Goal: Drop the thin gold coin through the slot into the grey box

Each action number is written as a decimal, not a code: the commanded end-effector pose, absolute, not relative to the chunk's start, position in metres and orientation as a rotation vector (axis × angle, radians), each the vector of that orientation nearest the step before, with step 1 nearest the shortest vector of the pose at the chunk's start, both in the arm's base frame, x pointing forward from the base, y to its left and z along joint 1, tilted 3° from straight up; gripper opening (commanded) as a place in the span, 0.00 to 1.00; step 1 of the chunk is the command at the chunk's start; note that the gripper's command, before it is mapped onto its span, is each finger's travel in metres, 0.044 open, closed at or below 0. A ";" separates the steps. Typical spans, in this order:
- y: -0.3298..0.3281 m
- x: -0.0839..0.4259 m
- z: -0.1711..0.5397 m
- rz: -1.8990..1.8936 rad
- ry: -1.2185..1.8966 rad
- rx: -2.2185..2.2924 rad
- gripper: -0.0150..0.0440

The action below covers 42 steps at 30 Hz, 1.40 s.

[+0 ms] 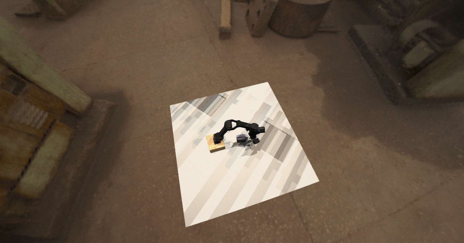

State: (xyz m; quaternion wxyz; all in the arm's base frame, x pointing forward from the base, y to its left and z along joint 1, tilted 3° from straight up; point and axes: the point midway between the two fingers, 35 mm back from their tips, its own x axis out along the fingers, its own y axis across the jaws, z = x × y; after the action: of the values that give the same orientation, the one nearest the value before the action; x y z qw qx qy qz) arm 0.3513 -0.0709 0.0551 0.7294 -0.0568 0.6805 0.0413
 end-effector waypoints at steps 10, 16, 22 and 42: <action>-0.078 0.350 0.068 -0.083 1.490 0.053 0.25; -0.082 0.349 0.069 -0.172 1.484 0.150 0.25; -0.080 0.346 0.069 -0.172 1.484 0.150 0.25; -0.051 0.303 0.068 -0.172 1.488 0.153 0.25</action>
State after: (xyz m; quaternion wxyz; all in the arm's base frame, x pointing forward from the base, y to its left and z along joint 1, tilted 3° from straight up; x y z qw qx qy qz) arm 0.3123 -0.0548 0.0704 0.7318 0.0693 0.6737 -0.0761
